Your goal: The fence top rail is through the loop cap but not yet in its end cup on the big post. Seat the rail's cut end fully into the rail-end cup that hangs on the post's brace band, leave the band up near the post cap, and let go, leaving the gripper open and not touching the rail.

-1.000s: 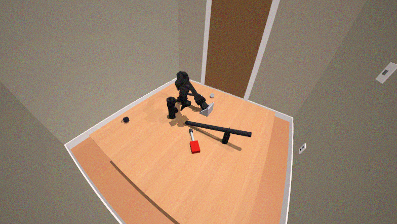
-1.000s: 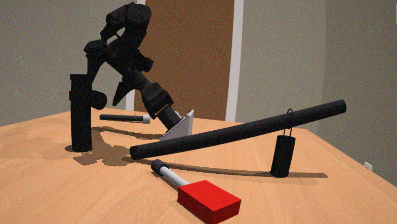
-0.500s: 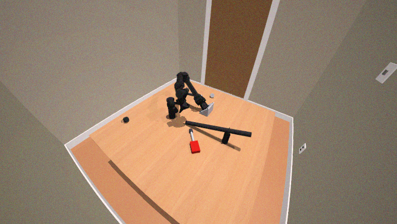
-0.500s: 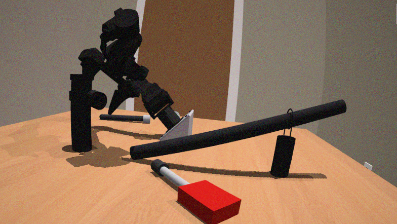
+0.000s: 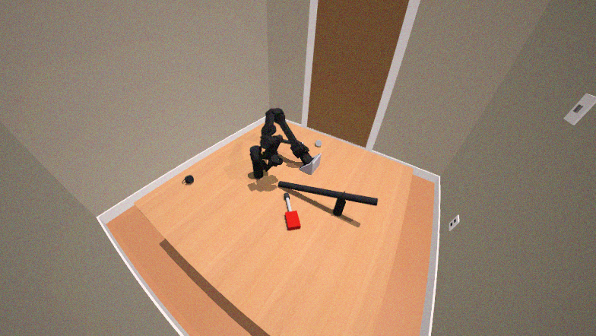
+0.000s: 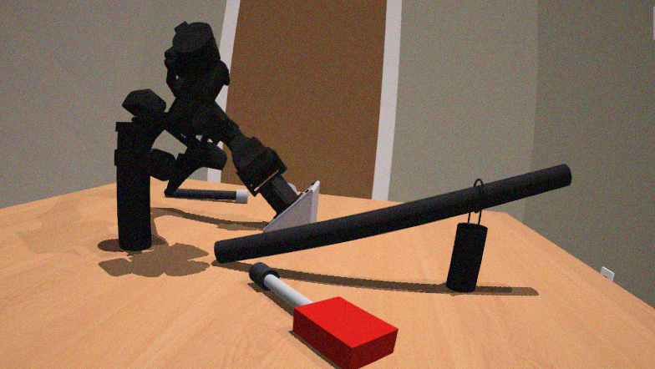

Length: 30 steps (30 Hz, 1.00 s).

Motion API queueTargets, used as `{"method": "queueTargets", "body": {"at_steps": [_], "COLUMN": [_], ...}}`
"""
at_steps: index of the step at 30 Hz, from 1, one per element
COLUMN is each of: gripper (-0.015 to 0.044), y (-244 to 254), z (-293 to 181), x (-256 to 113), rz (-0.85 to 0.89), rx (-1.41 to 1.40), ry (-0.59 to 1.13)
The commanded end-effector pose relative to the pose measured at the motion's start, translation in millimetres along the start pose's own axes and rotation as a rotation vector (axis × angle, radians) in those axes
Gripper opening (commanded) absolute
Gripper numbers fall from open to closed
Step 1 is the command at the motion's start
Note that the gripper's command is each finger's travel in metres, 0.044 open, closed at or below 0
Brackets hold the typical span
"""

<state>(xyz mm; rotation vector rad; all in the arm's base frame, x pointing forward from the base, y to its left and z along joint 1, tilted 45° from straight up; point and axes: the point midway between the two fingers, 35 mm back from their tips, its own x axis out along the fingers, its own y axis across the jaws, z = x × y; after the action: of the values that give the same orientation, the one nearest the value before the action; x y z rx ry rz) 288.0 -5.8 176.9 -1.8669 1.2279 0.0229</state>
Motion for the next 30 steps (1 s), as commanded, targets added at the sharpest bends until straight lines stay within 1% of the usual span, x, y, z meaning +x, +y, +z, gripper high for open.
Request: {"method": "queueTargets", "body": {"at_steps": [1,4,8,13,30], "gripper": [0.023,0.0151,0.0125,0.0,0.0], "y": [0,0,0,4,17], "z": [0,0,0,0,-2], "x": [1,1,1,-1,-8], "rz": [0.001,0.001,0.001,0.002,0.002], "rx": [-0.005,-0.005,-0.005,-0.049,-0.183], "ry": [0.001,0.001,0.001,-0.024,-0.101]}}
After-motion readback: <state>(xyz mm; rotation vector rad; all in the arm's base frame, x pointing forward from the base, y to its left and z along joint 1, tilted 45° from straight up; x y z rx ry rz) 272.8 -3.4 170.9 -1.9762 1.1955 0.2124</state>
